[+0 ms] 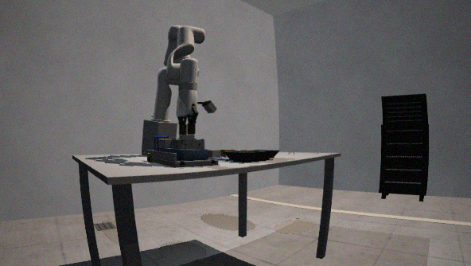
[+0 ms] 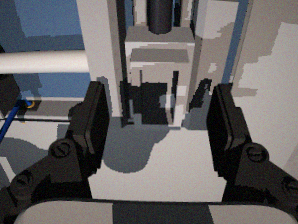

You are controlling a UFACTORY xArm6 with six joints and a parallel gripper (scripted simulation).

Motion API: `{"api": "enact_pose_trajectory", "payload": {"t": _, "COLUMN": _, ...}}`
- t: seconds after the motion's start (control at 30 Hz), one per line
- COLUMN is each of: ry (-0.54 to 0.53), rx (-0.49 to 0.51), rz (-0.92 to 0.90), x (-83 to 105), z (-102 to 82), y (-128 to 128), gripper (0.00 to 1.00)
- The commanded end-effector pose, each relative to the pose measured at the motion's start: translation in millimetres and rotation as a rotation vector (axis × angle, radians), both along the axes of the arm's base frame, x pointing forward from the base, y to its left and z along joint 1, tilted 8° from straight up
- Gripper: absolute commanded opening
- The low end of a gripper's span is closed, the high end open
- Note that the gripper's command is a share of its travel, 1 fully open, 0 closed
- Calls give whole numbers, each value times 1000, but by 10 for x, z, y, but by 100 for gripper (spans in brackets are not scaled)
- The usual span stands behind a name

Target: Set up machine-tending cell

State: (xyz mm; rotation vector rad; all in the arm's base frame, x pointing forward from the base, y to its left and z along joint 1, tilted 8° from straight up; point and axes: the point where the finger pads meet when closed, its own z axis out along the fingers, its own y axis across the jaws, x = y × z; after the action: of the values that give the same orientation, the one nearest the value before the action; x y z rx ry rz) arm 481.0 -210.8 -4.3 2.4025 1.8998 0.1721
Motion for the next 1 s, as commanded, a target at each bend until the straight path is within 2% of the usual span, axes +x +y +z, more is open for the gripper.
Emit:
{"api": "enact_pose_trajectory", "payload": {"t": 0.0, "ry": -4, "rx": -2, "rz": 0, "x": 15, "z": 2, "y": -7, "gripper": 69}}
{"api": "enact_pose_trajectory", "payload": {"t": 0.97, "ry": -4, "rx": -2, "rz": 0, "x": 27, "z": -81, "y": -6, "gripper": 69}}
